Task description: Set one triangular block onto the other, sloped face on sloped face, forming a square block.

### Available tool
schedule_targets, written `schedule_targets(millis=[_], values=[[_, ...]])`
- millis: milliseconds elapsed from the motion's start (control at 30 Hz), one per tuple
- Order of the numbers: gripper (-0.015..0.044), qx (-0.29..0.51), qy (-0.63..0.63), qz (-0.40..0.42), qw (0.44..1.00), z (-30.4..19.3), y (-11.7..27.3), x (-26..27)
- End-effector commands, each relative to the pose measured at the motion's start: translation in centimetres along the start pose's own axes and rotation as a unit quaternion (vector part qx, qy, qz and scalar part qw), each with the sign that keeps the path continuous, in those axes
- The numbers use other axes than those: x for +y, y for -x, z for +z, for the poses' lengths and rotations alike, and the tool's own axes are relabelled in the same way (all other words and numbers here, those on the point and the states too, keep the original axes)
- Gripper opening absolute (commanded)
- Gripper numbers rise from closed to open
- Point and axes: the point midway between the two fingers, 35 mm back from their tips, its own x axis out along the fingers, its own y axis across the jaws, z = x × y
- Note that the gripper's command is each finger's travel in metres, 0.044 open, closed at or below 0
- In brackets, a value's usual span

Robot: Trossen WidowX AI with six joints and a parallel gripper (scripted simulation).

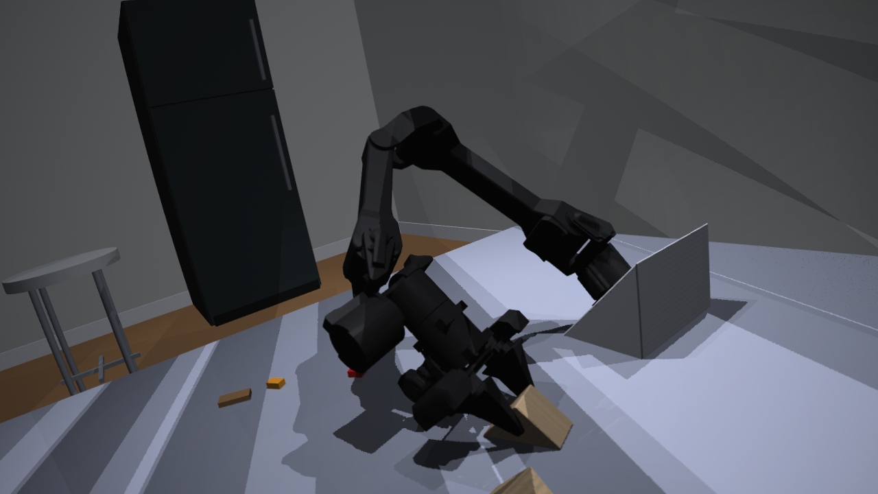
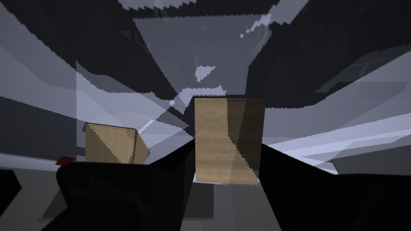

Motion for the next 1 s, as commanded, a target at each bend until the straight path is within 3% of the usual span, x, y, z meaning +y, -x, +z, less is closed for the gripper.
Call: schedule_targets(millis=[0, 233, 967], values=[[0.0000, 0.000, -0.001, 0.001, 1.000, -0.3, 0.3, 0.1], [0.0000, -0.024, 0.000, 0.001, 1.000, -0.5, 0.3, 0.0], [0.0000, -0.305, 0.001, 0.003, 0.952, -4.9, 0.2, 0.1]])
